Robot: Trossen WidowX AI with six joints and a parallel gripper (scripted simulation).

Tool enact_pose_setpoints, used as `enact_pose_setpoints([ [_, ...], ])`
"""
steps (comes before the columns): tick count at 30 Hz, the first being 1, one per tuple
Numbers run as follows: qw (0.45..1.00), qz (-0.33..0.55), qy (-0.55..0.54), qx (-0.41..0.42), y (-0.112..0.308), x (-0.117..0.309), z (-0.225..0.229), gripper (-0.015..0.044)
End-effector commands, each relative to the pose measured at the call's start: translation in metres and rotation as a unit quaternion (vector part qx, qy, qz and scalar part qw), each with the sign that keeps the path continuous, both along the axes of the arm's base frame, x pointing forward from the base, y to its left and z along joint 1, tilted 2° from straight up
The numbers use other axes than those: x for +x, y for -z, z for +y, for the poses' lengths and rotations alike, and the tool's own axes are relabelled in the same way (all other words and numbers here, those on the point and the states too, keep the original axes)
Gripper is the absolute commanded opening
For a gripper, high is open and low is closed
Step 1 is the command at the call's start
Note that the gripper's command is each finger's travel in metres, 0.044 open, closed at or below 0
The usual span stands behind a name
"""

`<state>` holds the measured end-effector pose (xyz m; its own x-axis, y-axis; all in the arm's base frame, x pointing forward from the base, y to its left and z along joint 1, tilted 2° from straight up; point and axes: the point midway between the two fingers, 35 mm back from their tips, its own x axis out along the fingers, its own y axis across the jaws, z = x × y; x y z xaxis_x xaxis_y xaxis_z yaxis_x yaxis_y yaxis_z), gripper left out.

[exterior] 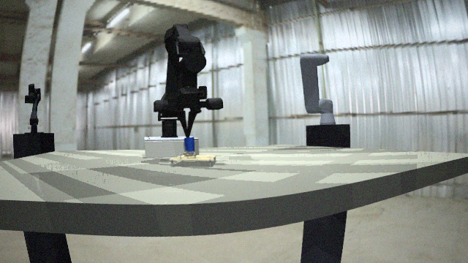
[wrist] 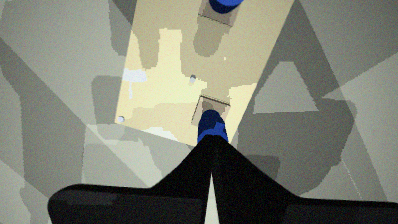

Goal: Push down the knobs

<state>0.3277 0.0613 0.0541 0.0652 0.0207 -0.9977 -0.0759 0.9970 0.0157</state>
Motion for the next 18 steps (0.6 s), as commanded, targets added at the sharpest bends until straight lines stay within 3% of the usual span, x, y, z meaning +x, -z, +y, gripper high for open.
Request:
enact_pose_setpoints([
  [1,1.000,0.003,0.002,-0.002,0.004,0.000,0.000,0.0000],
  [17,1.000,0.003,0.002,-0.002,-0.017,-0.001,-0.001,0.0000],
  [18,1.000,0.006,0.000,-0.001,-0.011,-0.001,0.000,0.0026],
])
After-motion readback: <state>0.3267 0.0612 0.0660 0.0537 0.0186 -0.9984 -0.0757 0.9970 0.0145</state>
